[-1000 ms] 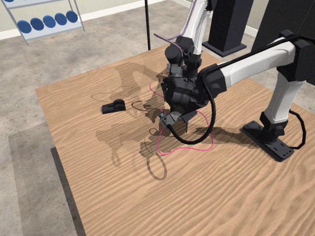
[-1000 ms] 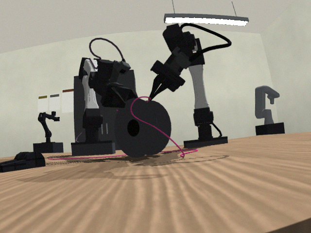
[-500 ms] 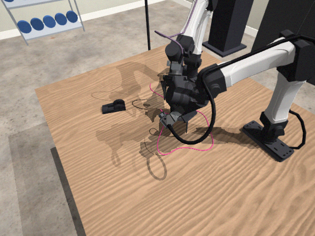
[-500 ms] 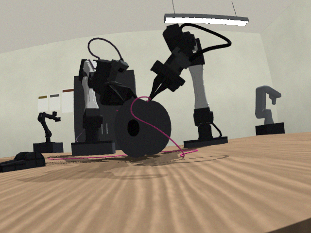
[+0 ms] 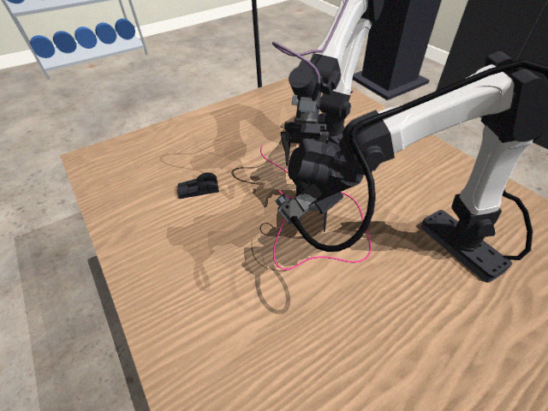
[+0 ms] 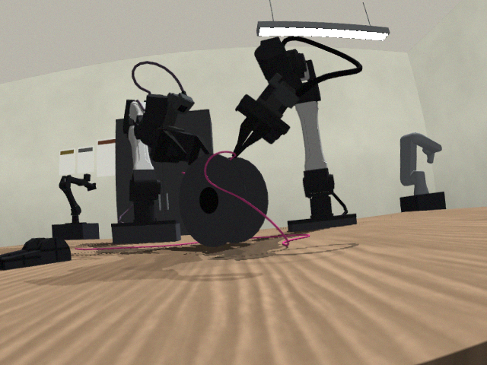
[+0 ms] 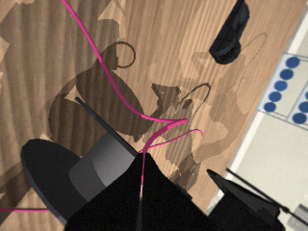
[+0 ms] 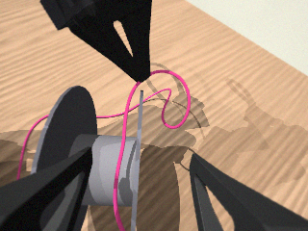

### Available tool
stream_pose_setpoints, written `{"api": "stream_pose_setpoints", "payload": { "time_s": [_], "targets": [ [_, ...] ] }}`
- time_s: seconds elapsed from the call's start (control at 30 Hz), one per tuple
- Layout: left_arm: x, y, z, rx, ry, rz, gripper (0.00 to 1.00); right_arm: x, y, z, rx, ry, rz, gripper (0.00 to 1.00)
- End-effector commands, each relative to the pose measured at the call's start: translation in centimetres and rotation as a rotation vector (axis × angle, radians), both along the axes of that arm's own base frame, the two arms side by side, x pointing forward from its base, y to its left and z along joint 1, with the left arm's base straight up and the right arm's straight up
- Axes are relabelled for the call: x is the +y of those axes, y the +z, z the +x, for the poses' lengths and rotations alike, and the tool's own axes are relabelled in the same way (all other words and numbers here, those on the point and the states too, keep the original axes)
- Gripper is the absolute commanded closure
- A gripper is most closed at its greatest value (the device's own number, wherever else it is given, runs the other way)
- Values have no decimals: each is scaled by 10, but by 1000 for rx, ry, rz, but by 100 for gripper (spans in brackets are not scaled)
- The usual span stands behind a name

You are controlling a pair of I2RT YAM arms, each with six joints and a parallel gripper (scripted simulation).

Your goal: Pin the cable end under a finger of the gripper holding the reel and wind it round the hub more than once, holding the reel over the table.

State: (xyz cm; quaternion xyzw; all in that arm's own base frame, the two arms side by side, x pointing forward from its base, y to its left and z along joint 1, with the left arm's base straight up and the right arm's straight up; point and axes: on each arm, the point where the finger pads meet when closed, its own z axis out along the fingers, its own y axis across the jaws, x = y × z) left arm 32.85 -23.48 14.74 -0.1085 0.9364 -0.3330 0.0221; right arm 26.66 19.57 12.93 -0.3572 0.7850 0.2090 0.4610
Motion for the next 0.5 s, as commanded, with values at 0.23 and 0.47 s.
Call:
{"api": "stream_pose_setpoints", "payload": {
  "time_s": [0.23, 0.47],
  "targets": [
    [-2, 7, 7, -45, 6, -8, 100, -13, 0, -16, 19, 18, -15, 25],
    [0, 7, 9, -48, 8, -8, 100, -20, 3, -23, 20, 17, -15, 25]
  ]
}}
